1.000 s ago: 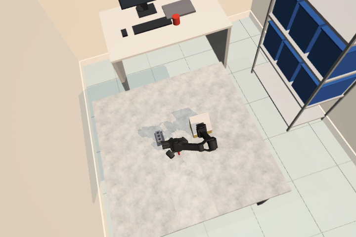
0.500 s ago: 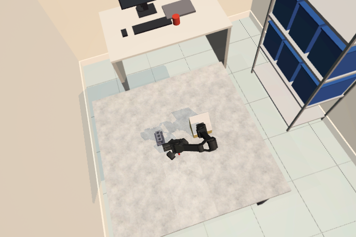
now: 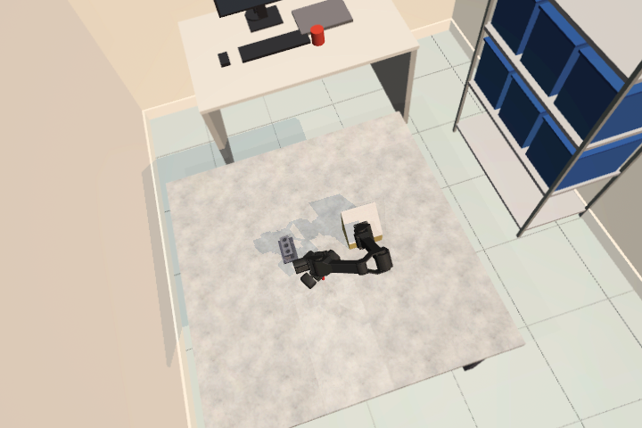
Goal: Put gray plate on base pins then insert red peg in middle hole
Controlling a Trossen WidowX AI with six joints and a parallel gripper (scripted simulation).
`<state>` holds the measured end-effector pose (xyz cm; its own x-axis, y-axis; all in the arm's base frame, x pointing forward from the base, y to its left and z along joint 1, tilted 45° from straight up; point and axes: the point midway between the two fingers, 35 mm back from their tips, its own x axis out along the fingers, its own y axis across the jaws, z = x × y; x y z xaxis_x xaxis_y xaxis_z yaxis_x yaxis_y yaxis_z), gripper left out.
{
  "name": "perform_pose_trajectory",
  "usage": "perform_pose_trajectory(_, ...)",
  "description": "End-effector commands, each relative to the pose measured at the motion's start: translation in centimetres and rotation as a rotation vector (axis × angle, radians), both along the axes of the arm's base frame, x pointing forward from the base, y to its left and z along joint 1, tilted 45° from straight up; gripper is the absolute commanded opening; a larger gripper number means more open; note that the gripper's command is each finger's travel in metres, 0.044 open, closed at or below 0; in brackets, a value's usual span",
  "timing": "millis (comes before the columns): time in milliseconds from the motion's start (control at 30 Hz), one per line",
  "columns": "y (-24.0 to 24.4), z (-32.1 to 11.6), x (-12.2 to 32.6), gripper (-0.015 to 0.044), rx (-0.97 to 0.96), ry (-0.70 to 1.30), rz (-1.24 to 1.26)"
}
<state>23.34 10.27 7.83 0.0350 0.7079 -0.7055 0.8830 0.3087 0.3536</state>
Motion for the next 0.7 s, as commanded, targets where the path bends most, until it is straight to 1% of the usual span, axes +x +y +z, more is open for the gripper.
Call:
perform_pose_trajectory(0, 0.0, 0.0, 0.0, 0.0033, 0.003, 0.004, -0.003)
perform_pose_trajectory(167, 0.0, 0.0, 0.0, 0.0, 0.003, 0.004, -0.003)
perform_pose_trajectory(333, -0.3, 0.3, 0.1, 0.0, 0.001, 0.004, -0.004)
perform_pose_trajectory(667, -2.6, 2.2, 0.4, 0.0, -0.01, 0.004, -0.005)
